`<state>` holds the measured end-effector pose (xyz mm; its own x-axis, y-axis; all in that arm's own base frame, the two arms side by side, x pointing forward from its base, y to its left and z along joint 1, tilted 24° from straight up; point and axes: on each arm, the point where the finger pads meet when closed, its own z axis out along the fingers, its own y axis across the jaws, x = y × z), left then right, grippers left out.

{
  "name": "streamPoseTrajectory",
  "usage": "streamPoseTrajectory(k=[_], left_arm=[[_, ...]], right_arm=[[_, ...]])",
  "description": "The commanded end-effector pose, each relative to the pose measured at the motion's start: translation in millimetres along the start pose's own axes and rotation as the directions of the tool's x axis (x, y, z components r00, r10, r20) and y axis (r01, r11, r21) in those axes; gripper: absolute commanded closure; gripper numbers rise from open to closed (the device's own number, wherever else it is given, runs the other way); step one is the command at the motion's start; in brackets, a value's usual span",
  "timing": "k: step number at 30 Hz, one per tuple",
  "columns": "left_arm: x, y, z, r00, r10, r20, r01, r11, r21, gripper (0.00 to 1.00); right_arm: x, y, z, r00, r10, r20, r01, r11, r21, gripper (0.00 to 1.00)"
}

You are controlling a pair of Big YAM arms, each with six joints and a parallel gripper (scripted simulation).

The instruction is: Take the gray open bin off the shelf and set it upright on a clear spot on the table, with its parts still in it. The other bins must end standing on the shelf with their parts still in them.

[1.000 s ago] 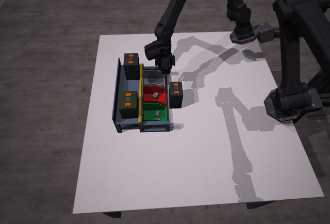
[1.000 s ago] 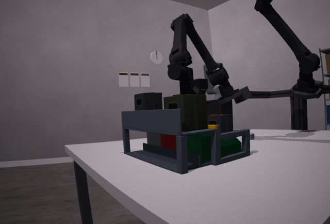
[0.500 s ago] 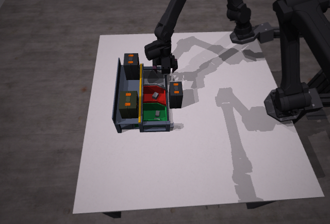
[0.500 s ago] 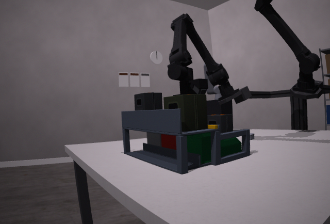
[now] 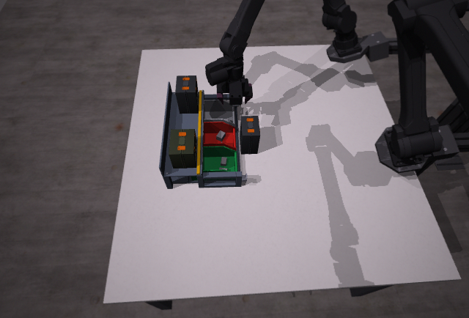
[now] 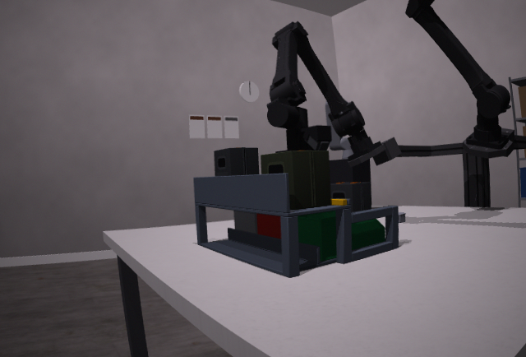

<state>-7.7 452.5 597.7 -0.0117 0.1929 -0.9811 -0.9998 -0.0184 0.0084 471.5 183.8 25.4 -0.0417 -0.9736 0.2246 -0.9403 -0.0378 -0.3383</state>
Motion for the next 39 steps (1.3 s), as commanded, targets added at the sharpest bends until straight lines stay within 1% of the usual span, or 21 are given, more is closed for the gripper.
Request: streamPoseTrajectory(k=[1, 6, 10, 13, 18, 39], left_arm=[[-13.7, 5.7, -3.8, 0.999, -0.005, 0.037, 0.006, 1.0, -0.013, 0.0], [-13.7, 5.7, -3.8, 0.999, -0.005, 0.037, 0.006, 1.0, -0.013, 0.0], [-13.7, 5.7, -3.8, 0.999, -0.005, 0.037, 0.006, 1.0, -0.013, 0.0], [-13.7, 5.7, -3.8, 0.999, -0.005, 0.037, 0.006, 1.0, -0.013, 0.0], [-13.7, 5.7, -3.8, 0.999, -0.005, 0.037, 0.006, 1.0, -0.013, 0.0], [-13.7, 5.7, -3.8, 0.999, -0.005, 0.037, 0.006, 1.0, -0.013, 0.0]], right_arm=[[-1.3, 3.0, -2.7, 1.0, -0.006, -0.004, 0.006, 1.0, -0.008, 0.1], [-1.0, 3.9, -1.2, 1.0, -0.007, -0.006, 0.007, 1.0, -0.01, 0.1], [0.0, 6.9, 7.5, 1.0, -0.01, -0.011, 0.01, 1.0, -0.021, 0.1], [1.2, 1.2, 10.4, 1.0, -0.002, -0.006, 0.002, 1.0, -0.006, 0.1], [3.9, -0.3, 14.1, 1.0, 0.0, -0.007, -0.001, 1.0, -0.007, 0.1], [3.4, -1.4, 48.7, 1.0, 0.0, -0.004, 0.0, 1.0, -0.005, 0.1]])
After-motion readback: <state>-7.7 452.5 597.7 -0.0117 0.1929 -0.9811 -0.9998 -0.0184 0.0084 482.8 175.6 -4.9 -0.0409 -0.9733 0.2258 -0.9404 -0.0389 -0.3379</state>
